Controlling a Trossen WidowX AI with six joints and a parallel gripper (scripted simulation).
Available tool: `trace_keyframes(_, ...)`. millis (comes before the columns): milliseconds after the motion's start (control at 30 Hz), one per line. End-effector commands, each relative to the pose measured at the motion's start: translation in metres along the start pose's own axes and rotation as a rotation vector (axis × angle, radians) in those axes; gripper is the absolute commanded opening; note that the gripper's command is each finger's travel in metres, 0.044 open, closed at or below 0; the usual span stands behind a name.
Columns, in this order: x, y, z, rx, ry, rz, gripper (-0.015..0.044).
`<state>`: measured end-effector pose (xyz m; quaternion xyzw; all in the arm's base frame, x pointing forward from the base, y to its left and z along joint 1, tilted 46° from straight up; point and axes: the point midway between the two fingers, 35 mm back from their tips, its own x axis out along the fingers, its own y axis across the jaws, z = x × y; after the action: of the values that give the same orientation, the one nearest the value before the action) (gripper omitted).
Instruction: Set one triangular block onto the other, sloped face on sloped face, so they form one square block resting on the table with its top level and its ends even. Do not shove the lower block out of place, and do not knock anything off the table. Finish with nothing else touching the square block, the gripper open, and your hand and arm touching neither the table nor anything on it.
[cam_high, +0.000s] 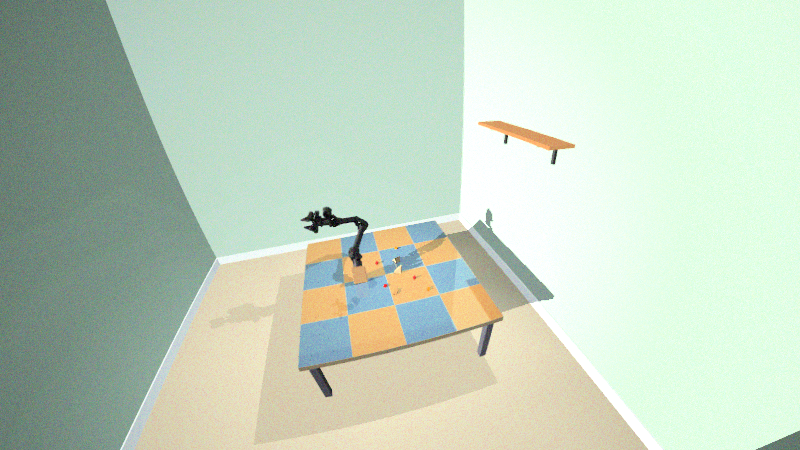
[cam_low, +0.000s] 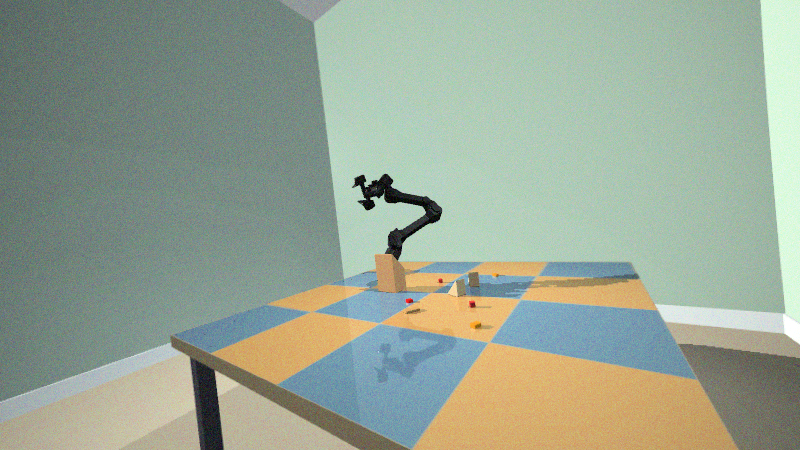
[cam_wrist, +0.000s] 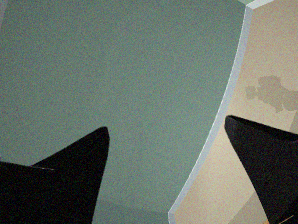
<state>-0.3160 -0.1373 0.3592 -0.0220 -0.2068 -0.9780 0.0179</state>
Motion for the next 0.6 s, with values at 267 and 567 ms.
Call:
trace_keyframes(267,-0.026,0.076,-0.077,-0.16,0.255,0.263,0.044)
trace_keyframes(567,-0.119,0.154,-0.169,-0.295,0.627,0.625,0.044)
